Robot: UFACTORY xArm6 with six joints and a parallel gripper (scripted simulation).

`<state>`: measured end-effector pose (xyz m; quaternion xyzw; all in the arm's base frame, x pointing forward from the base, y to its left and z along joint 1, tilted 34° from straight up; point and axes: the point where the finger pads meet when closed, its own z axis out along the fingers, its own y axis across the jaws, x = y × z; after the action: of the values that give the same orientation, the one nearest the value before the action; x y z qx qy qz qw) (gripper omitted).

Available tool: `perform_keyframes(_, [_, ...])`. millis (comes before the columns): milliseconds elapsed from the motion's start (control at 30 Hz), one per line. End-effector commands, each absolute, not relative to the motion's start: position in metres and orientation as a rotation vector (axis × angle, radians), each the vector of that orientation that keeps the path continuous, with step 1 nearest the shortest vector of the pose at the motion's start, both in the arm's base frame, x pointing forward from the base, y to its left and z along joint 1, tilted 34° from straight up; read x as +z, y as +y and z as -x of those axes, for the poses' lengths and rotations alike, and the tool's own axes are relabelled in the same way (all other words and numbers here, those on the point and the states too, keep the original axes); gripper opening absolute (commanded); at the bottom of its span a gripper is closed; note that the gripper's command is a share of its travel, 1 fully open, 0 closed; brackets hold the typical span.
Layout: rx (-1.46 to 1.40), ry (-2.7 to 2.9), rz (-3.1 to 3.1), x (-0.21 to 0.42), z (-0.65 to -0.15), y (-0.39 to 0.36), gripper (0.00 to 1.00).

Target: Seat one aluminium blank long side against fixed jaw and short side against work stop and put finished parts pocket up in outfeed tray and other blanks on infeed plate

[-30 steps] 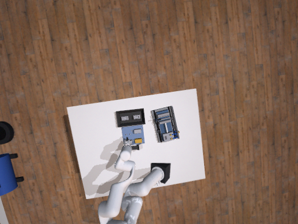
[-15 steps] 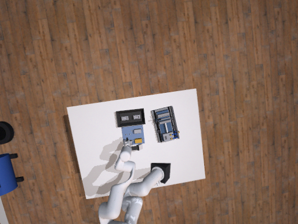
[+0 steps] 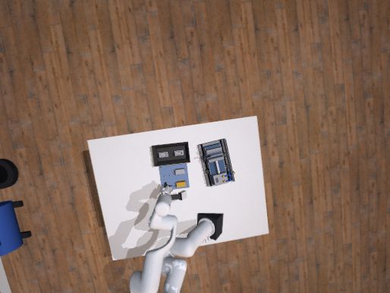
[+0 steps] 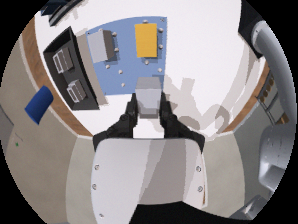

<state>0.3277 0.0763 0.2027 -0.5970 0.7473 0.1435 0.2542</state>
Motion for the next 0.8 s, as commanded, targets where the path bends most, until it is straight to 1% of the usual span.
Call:
perform_keyframes(0, [0.394,2.027,1.623,0.218,-0.323,0.068,0.00])
perform_keyframes(333, [0.394,2.027,1.623,0.245,-0.317,0.051,0.00])
perform_keyframes(767, [0.393,2.027,1.624,0.249,-0.318,0.046,0.00])
